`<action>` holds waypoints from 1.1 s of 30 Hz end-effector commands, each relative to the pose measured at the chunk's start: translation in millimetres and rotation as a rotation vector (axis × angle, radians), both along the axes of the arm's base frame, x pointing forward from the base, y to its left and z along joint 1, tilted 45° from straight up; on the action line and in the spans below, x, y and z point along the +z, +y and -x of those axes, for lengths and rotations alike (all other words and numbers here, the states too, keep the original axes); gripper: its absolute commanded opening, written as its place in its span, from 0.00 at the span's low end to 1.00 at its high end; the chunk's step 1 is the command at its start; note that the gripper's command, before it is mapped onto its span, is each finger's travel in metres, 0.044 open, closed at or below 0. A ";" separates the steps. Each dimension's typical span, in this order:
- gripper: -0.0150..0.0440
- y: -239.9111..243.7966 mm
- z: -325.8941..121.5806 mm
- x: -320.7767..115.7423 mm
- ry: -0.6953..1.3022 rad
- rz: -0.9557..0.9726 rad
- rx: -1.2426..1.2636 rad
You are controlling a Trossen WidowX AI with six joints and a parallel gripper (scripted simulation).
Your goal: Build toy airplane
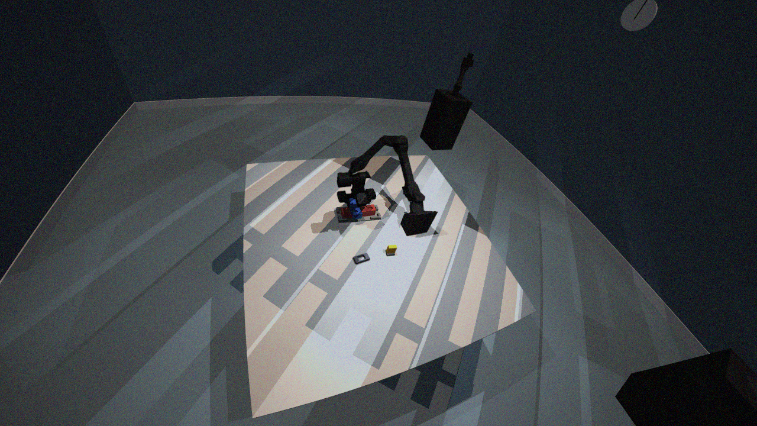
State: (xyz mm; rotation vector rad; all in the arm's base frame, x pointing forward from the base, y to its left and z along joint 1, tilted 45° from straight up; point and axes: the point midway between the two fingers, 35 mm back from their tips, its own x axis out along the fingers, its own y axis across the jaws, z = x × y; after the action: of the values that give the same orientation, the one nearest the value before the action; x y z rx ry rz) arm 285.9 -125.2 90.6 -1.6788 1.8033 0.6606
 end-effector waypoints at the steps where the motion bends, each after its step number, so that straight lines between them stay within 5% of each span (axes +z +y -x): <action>1: 0.97 0.0 -0.3 0.3 -0.001 0.000 0.000; 11: 1.00 1.7 -0.7 1.7 -0.001 0.000 0.000; 18: 1.00 59.5 -3.9 57.8 0.005 -0.001 0.004; 25: 1.00 61.4 -6.7 58.9 -0.006 0.000 -0.008; 33: 1.00 59.6 -6.8 57.7 -0.524 0.028 -0.524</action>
State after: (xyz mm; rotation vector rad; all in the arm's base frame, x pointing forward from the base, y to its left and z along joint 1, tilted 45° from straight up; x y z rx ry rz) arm 292.3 -65.9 148.3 -1.4440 1.7984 0.3171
